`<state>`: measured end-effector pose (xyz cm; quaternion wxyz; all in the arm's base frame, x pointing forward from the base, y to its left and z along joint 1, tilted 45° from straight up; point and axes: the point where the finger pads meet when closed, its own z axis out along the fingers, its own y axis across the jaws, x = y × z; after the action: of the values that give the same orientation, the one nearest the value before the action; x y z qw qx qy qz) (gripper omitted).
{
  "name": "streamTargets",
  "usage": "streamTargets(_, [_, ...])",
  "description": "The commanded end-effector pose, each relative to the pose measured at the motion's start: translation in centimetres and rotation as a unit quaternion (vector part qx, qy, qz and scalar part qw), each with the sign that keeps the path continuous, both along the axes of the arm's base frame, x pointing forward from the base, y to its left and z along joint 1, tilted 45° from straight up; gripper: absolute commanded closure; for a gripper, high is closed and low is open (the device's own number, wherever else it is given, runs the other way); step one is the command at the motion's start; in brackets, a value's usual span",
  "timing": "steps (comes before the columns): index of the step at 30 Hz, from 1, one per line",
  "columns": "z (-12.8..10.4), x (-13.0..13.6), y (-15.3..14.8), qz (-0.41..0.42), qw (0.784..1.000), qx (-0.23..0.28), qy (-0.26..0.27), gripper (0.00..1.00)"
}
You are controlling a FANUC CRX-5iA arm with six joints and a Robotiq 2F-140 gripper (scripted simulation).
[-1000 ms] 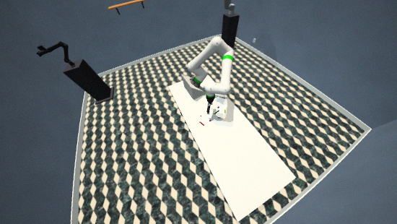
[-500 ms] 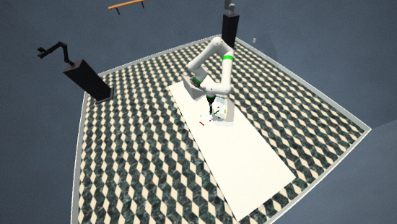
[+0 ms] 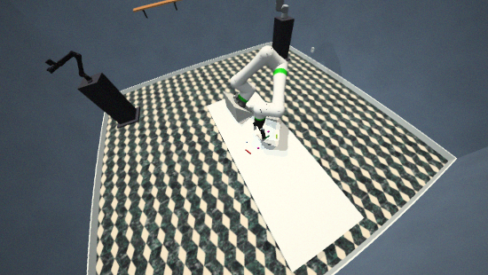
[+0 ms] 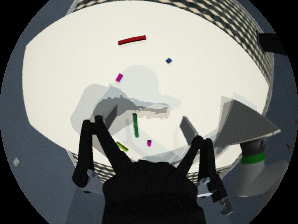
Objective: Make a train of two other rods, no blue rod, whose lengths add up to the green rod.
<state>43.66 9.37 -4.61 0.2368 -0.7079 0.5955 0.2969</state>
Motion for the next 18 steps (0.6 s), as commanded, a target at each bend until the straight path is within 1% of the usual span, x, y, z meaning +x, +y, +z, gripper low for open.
streamTargets(1, [-0.01, 0.29, 0.02, 0.058, 0.996, 0.015, -0.059, 0.00])
streamTargets(7, [-0.02, 0.62, 0.09, 0.126, 0.984, 0.028, -0.125, 0.00])
streamTargets(13, [-0.03, 0.96, 0.15, 0.193, 0.962, 0.041, -0.191, 0.00])
streamTargets(15, [-0.03, 0.96, 0.15, 0.193, 0.962, 0.041, -0.191, 0.00])
streamTargets(16, [-0.03, 1.12, 0.18, 0.225, 0.948, 0.047, -0.222, 0.00])
streamTargets(18, [-0.03, 1.21, 0.20, 0.243, 0.939, 0.051, -0.239, 0.00])
